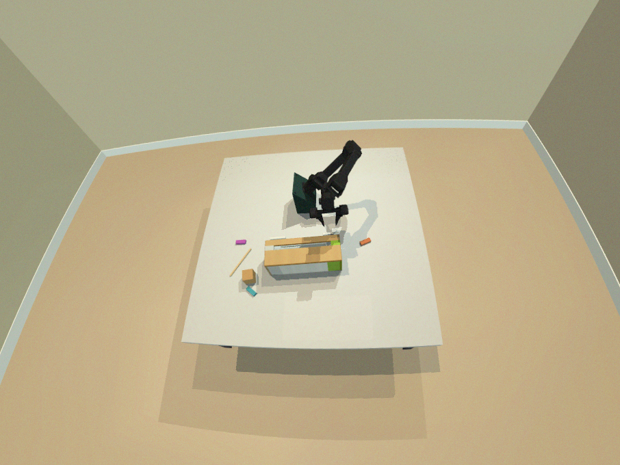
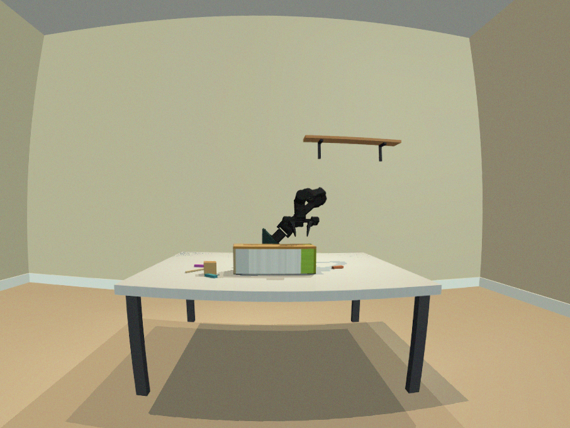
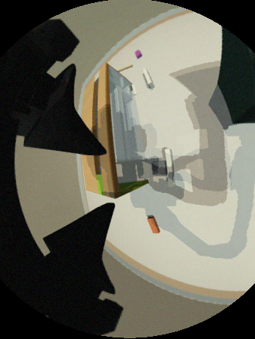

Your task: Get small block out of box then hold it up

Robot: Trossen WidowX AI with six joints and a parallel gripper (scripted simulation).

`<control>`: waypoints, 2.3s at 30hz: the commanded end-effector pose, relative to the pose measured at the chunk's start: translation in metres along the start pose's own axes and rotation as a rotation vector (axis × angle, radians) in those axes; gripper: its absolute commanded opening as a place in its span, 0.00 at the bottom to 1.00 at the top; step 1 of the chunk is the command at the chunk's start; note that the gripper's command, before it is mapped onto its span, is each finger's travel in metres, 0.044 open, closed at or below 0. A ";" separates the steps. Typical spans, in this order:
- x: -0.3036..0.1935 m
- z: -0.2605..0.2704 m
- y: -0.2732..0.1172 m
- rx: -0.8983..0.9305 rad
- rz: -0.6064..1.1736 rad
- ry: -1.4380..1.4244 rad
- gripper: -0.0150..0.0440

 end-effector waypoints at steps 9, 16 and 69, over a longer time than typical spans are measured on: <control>0.008 0.001 0.017 0.003 -0.022 -0.989 0.74; 0.012 0.001 0.029 -0.010 -0.027 -1.709 0.74; 0.034 -0.001 0.074 -0.133 -0.033 -4.698 0.74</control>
Point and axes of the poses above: the point midway between the two fingers, 35 mm back from their tips, its own y axis out along the fingers, its own z axis across the jaws, x = y × z, the point moved 3 cm from there along -y, back along the fingers, and after that the axes turned 4 degrees about -y, right-handed, at the moved point
